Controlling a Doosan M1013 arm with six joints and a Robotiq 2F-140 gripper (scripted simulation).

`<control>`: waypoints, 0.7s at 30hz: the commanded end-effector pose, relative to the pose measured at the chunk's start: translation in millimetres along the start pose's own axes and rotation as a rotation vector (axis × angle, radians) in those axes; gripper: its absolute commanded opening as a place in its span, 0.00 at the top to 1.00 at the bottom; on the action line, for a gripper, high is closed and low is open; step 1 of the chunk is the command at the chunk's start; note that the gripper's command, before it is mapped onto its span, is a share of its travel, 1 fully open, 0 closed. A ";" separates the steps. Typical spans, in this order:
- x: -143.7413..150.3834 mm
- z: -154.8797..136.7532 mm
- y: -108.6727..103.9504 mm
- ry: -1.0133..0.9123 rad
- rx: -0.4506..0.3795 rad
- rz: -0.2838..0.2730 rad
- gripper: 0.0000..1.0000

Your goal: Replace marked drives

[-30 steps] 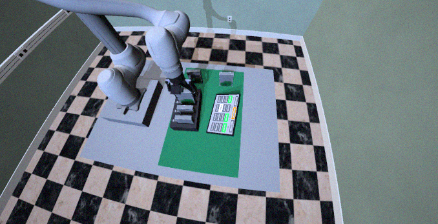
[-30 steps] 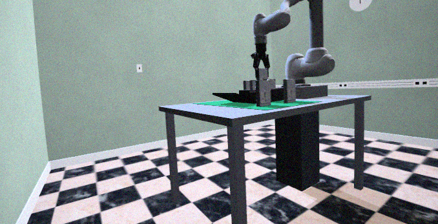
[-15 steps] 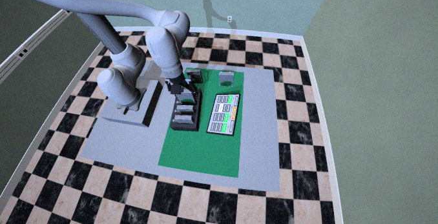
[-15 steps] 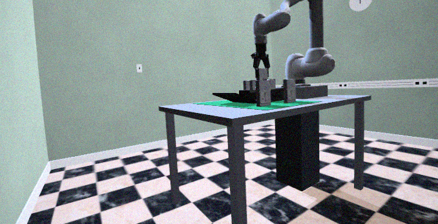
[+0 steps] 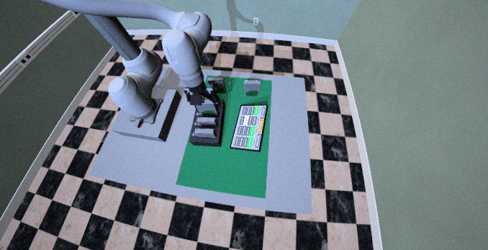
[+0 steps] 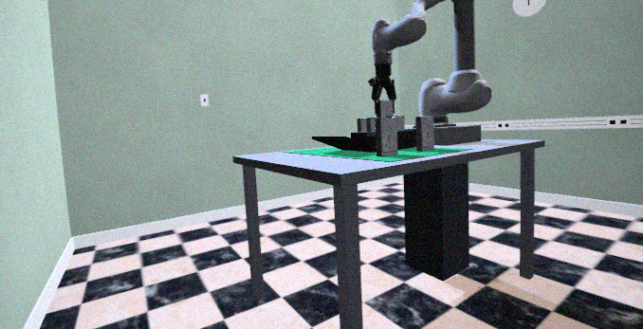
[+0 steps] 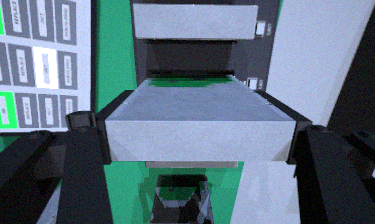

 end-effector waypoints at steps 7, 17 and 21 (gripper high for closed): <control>-0.3 0.0 -0.3 0.000 0.000 0.001 0.90; -0.4 0.0 0.8 0.000 0.000 0.001 0.90; -0.4 0.0 1.9 0.000 0.000 0.001 0.90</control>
Point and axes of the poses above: the point where the finger pads meet when closed, its own y axis out along the fingers, its own x axis across the jaws, z = x × y, the point moved 4 cm from there along -y, back along the fingers, and after that the axes turned 4 degrees about -y, right-handed, at the moved point
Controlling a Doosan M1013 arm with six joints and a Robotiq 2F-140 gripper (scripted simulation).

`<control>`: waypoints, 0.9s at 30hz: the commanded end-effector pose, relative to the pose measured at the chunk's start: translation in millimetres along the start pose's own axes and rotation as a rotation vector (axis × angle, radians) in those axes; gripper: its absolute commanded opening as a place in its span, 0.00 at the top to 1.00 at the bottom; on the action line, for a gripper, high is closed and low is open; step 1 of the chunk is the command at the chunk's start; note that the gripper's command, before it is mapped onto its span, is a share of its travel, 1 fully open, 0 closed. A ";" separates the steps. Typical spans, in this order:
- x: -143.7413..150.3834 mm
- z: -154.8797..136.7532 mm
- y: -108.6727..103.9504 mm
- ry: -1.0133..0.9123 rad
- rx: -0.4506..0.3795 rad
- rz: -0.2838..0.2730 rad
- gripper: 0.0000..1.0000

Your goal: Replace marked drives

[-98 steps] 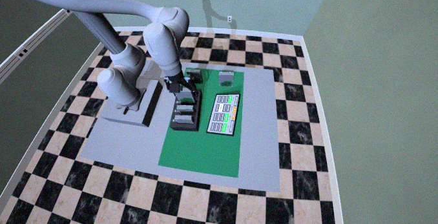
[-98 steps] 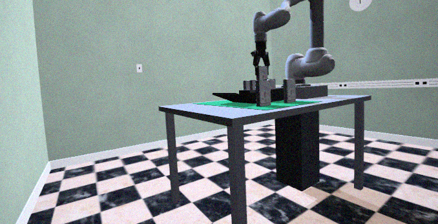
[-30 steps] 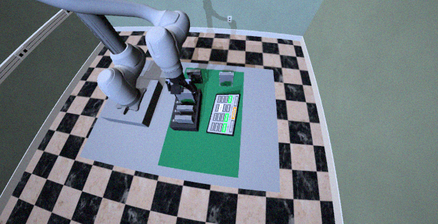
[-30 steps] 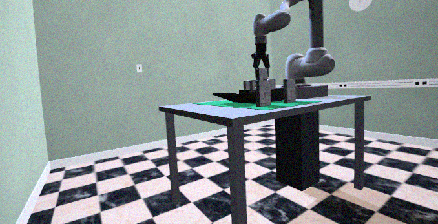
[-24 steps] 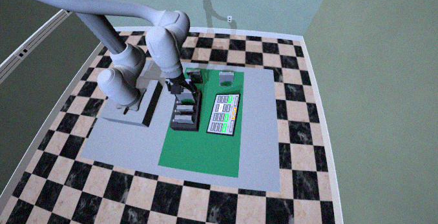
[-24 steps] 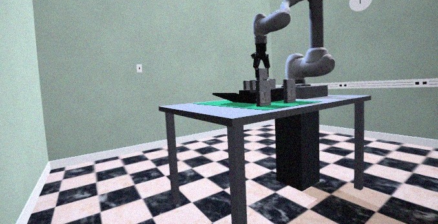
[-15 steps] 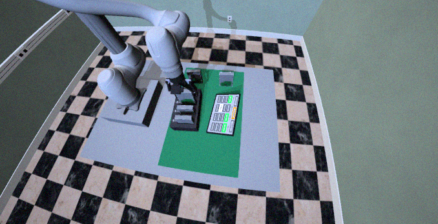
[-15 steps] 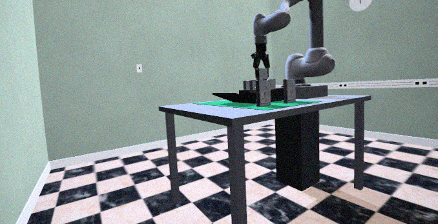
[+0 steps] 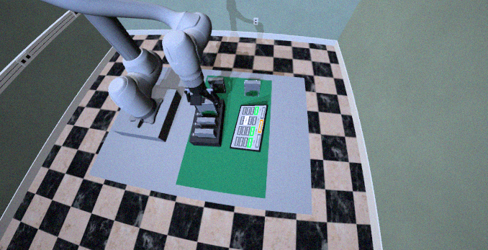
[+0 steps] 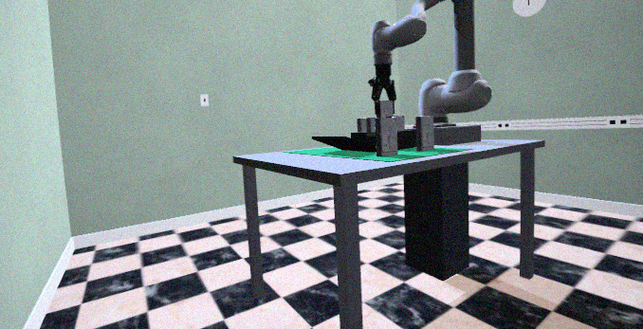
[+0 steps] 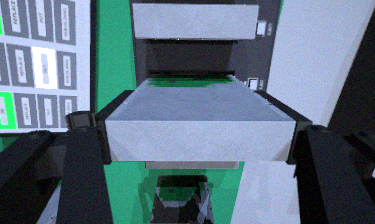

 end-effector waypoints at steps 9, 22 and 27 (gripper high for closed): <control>-0.3 0.0 3.8 0.000 0.000 0.001 0.90; -0.4 0.0 9.1 0.000 0.000 0.001 0.90; -0.4 0.0 10.8 0.000 0.000 0.001 0.90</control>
Point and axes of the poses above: the point where the finger pads meet when closed, its own y axis out along the fingers, its own x axis across the jaws, z = x × y, the point moved 4 cm from there along -y, back along the fingers, and after that the axes turned 4 degrees about -y, right-handed, at the moved point
